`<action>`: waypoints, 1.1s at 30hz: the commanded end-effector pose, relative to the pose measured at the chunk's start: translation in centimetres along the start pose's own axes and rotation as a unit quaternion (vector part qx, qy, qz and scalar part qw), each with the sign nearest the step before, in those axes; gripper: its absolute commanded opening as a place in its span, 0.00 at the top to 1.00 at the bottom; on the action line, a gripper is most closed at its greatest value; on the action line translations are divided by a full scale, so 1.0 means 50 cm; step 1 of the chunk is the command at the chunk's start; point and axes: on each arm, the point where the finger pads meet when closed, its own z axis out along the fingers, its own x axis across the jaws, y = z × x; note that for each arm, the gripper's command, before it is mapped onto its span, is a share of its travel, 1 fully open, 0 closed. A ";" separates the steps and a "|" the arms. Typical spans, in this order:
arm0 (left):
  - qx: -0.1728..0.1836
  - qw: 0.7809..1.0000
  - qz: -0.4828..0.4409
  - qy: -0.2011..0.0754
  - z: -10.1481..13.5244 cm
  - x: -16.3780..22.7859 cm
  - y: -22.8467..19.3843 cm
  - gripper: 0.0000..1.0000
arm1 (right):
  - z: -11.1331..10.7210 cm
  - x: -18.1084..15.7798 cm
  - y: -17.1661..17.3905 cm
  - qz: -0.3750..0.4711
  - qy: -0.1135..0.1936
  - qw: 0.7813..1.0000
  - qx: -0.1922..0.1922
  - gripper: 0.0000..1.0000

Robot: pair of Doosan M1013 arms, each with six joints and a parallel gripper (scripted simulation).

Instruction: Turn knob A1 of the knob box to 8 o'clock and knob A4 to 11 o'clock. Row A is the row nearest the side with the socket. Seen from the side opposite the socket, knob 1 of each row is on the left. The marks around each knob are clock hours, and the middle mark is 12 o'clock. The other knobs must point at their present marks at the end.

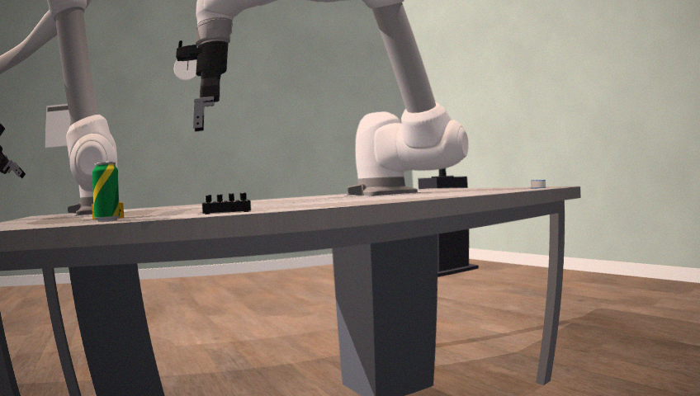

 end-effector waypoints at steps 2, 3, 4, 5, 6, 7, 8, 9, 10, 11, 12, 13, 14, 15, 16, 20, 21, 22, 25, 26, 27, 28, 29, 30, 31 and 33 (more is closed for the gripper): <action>0.000 1.000 0.000 -0.001 -0.003 -0.001 0.000 0.00 | -0.001 0.000 0.000 0.000 0.000 1.000 0.000 0.00; 0.000 1.000 0.000 -0.001 -0.003 -0.001 0.000 0.00 | -0.001 0.000 0.000 0.000 0.000 1.000 0.000 0.00; 0.000 1.000 0.000 -0.001 -0.003 -0.001 0.000 0.00 | -0.001 0.000 0.000 0.000 0.000 1.000 0.000 0.00; 0.000 1.000 0.000 -0.001 -0.003 -0.001 0.000 0.00 | -0.001 0.000 0.000 0.000 0.000 1.000 0.000 0.00; 0.000 1.000 0.000 -0.001 -0.003 -0.001 0.000 0.00 | -0.001 0.000 0.000 0.000 0.000 1.000 0.000 0.00; 0.000 1.000 0.000 -0.001 -0.003 -0.001 0.000 0.00 | -0.001 0.000 0.000 0.000 0.000 1.000 0.000 0.00; 0.000 1.000 0.000 -0.001 -0.003 -0.001 0.000 0.00 | -0.001 0.000 0.000 0.000 0.000 1.000 0.000 0.00; 0.000 1.000 0.000 -0.001 -0.003 -0.001 0.000 0.00 | -0.001 0.000 0.000 0.000 0.000 1.000 0.000 0.00; 0.000 1.000 0.000 -0.001 -0.003 -0.001 0.000 0.00 | -0.001 0.000 0.000 0.000 0.000 1.000 0.000 0.00; 0.000 1.000 0.000 -0.001 -0.003 -0.001 0.000 0.00 | -0.001 0.000 0.000 0.000 0.000 1.000 0.000 0.00; 0.000 1.000 0.000 -0.001 -0.003 -0.001 0.000 0.00 | -0.001 0.000 0.000 0.000 0.000 1.000 0.000 0.00; 0.000 1.000 0.000 -0.001 -0.003 -0.001 0.000 0.00 | -0.001 0.000 0.000 0.000 0.000 1.000 0.000 0.00; 0.000 1.000 0.000 -0.001 -0.003 -0.001 0.000 0.00 | -0.001 0.000 0.000 0.000 0.000 1.000 0.000 0.00; 0.000 1.000 0.000 -0.001 -0.003 -0.001 0.000 0.00 | -0.001 0.000 0.000 0.000 0.000 1.000 0.000 0.00; 0.000 1.000 0.000 -0.001 -0.003 -0.001 0.000 0.00 | -0.001 0.000 0.000 0.000 0.000 1.000 0.000 0.00; 0.000 1.000 0.000 -0.001 -0.003 -0.001 0.000 0.00 | -0.001 0.000 0.000 0.000 0.000 1.000 0.000 0.00; 0.000 1.000 0.000 -0.001 -0.003 -0.001 0.000 0.00 | -0.001 0.000 0.000 0.000 0.000 1.000 0.000 0.00; 0.000 1.000 0.000 -0.001 -0.003 -0.001 0.000 0.00 | -0.001 0.000 0.000 0.000 0.000 1.000 0.000 0.00; 0.000 1.000 0.000 -0.001 -0.003 0.001 0.002 0.00 | -0.001 0.000 0.000 0.000 0.000 1.000 0.000 0.00; 0.000 1.000 0.000 -0.001 -0.003 0.004 0.006 0.00 | -0.001 0.000 0.000 0.000 0.000 1.000 0.000 0.00; 0.000 1.000 0.000 -0.001 -0.003 0.007 0.011 0.00 | -0.001 0.000 0.000 0.000 0.000 1.000 0.000 0.00; 0.000 1.000 0.000 -0.001 -0.003 0.012 0.018 0.00 | -0.001 0.000 0.000 0.000 0.000 1.000 0.000 0.00; 0.000 1.000 0.000 -0.001 -0.003 0.019 0.027 0.00 | -0.001 0.000 0.000 0.000 0.000 1.000 0.000 0.00; 0.000 1.000 0.000 -0.001 -0.002 0.027 0.038 0.00 | -0.001 0.000 0.000 0.000 0.000 1.000 0.000 0.00; 0.000 1.000 0.000 -0.001 -0.002 0.036 0.052 0.00 | -0.001 0.000 0.000 0.000 0.000 1.000 0.000 0.00; 0.000 1.000 0.000 -0.001 -0.002 0.036 0.052 0.00 | -0.001 0.000 0.000 0.000 0.000 1.000 0.000 0.00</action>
